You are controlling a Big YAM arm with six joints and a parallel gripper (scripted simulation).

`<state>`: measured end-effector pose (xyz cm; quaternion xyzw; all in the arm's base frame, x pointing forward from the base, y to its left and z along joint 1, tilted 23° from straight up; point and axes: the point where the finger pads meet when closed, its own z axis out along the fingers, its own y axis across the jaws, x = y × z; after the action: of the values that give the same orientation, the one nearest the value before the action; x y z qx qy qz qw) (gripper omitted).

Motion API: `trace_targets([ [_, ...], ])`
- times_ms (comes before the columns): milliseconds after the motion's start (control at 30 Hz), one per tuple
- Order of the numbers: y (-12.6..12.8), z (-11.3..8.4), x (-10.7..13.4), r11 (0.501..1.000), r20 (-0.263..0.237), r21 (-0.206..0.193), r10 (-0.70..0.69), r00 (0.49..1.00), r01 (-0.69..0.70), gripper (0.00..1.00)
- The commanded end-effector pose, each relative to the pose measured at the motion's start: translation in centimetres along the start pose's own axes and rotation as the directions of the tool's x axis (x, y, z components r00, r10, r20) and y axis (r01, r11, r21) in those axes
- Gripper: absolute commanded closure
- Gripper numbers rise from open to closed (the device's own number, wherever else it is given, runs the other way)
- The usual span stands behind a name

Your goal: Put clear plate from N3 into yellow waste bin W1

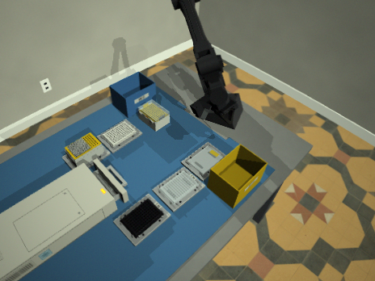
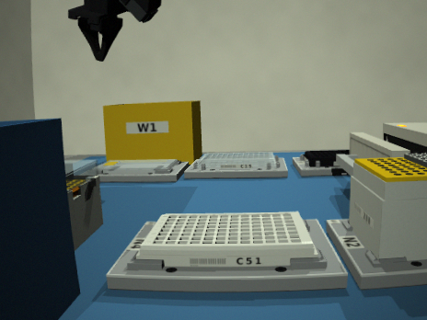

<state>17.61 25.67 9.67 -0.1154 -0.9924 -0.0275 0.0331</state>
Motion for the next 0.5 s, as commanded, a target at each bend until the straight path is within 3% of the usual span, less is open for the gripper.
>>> trace_targets([
  [0, 2.0, -2.5, -2.1, 0.999, 0.025, -0.030, -0.034, 0.999, 0.035, 1.00],
  [100, 1.9, -3.1, -3.2, 0.999, 0.023, -0.031, -0.034, 0.999, 0.035, 1.00],
  [167, 1.7, -3.6, -4.1, 0.998, 0.077, 0.004, -0.062, 0.995, 0.062, 1.00],
  [333, 1.2, -4.7, -6.0, 0.998, 0.076, 0.004, -0.062, 0.995, 0.062, 1.00],
  [400, 1.0, -5.2, -6.8, 0.995, 0.124, 0.047, -0.092, 0.988, 0.087, 1.00],
  [467, 1.0, -5.2, -6.8, 0.995, 0.124, 0.047, -0.092, 0.988, 0.087, 1.00],
])
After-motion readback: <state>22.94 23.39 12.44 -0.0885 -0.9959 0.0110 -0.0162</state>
